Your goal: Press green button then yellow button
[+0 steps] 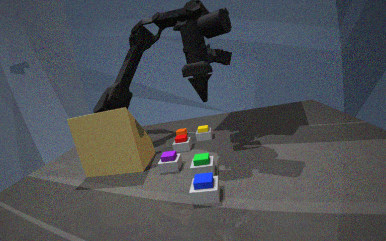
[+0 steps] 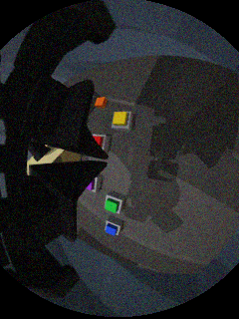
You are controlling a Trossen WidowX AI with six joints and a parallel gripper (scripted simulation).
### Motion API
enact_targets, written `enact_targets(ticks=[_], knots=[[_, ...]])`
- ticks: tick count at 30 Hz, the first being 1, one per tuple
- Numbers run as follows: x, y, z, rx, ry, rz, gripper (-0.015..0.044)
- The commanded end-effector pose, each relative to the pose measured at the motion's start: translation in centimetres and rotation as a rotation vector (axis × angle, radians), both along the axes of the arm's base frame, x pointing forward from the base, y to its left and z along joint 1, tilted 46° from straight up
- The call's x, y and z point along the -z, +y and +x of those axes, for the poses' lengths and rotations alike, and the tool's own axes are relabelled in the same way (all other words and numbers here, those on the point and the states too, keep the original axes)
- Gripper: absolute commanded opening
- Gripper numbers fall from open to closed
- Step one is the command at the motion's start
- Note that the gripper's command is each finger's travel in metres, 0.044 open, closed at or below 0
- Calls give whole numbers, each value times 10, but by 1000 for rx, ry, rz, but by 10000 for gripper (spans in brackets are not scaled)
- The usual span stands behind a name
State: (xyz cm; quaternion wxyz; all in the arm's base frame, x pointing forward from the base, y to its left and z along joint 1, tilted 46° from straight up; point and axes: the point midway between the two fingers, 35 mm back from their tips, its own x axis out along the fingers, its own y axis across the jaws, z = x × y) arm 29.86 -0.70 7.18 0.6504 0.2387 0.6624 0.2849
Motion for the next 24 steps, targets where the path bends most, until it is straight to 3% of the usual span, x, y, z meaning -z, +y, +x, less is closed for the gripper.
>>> enact_targets(ticks=[1,4,11,17,24], knots=[[-44,50,-22,2,18,21,20],[-63,71,-36,-2,20,33,20],[-64,72,-36,-2,20,33,20],[-23,115,-40,-2,19,35,20],[-20,117,-40,-2,19,36,20]])
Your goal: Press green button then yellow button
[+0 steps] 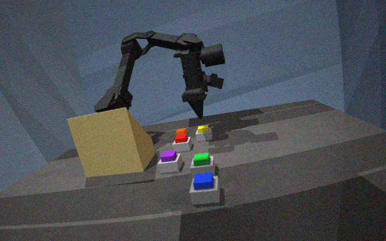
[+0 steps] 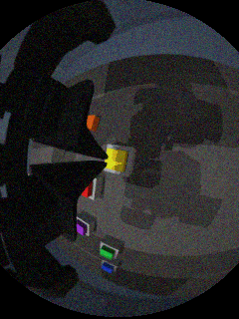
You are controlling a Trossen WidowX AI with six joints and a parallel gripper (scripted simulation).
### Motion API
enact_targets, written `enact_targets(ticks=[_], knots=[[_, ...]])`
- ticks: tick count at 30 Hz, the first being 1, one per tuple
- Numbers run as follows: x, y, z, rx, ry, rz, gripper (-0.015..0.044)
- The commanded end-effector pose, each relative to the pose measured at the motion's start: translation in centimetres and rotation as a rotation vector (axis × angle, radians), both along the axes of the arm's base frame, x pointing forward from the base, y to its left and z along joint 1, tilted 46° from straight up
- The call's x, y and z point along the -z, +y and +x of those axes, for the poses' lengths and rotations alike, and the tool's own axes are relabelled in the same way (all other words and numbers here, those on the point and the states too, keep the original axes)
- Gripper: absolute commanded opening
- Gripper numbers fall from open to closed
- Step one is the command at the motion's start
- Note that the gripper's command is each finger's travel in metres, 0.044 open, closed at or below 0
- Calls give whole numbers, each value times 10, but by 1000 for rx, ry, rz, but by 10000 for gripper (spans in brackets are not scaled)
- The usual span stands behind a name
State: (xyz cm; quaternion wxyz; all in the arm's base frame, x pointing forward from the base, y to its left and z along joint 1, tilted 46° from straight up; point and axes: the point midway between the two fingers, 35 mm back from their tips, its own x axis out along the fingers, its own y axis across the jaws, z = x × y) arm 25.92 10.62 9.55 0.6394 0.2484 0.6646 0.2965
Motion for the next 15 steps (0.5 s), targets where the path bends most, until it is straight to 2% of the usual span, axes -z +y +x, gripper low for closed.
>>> enact_targets(ticks=[1,15], knots=[[4,5,-1,7,2,4,20],[20,21,-2,7,2,4,20]])
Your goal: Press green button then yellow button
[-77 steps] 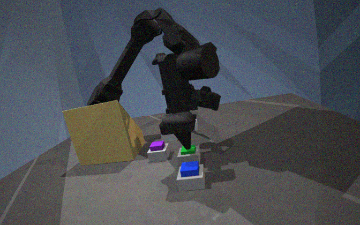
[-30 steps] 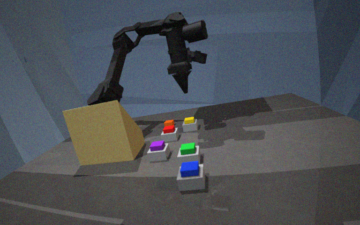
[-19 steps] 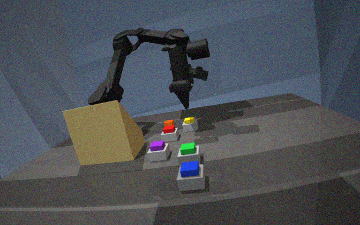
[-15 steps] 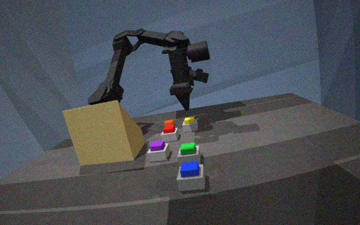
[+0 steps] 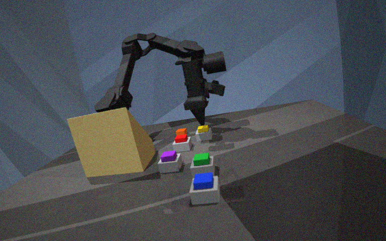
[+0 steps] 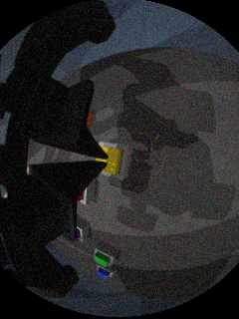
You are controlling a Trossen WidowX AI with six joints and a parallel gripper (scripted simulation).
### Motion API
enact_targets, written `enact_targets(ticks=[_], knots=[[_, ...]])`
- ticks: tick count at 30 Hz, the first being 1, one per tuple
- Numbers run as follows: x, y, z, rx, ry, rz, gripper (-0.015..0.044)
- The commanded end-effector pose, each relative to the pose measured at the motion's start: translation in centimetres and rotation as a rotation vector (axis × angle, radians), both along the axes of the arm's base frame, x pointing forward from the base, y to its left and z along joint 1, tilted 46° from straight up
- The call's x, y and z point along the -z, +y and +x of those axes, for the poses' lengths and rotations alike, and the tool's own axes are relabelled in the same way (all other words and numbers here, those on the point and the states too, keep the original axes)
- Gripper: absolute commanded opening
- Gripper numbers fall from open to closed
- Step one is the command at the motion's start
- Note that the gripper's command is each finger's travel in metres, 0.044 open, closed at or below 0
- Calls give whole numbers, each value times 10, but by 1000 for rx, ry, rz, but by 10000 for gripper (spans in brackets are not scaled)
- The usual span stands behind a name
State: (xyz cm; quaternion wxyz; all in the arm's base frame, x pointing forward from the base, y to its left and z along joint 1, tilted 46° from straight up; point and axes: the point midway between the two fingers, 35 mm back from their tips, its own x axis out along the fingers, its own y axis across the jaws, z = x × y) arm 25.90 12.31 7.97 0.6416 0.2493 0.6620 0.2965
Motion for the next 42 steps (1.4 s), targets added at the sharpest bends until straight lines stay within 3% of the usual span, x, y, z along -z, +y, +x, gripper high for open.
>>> enact_targets(ticks=[1,25,33,35,39,42], knots=[[6,6,-2,3,7,3,20],[11,11,-2,3,7,4,20],[-13,-14,0,3,8,3,20],[-25,-13,-1,3,8,3,72],[-93,-12,-16,3,9,3,177],[-105,-12,-21,3,9,3,256]])
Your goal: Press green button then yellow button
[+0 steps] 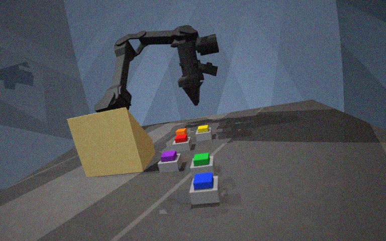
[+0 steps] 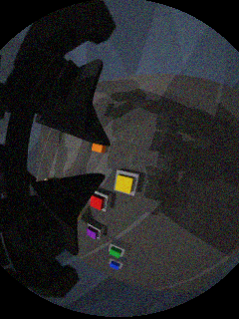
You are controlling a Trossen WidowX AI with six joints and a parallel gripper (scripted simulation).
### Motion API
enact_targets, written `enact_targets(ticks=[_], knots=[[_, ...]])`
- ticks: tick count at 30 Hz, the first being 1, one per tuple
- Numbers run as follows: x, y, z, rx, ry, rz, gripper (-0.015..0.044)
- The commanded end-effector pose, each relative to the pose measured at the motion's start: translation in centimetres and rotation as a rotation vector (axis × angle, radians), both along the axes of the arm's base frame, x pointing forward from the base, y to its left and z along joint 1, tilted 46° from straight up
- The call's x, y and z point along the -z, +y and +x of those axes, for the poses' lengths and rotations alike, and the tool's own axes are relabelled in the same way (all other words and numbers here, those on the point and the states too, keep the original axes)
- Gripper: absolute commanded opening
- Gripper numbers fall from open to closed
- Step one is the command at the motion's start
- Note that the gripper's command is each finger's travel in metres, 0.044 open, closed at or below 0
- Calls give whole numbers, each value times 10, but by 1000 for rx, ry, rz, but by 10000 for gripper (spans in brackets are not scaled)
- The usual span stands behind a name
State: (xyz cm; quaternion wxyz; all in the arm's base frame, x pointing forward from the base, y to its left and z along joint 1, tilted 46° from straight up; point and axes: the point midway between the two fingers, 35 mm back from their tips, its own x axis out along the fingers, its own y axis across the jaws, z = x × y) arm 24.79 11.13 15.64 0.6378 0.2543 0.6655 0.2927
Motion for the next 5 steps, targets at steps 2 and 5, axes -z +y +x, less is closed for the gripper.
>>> enact_targets(ticks=[2,5], knots=[[-28,0,-10,-4,-5,1,309],[-28,0,-10,-4,-5,1,361]])
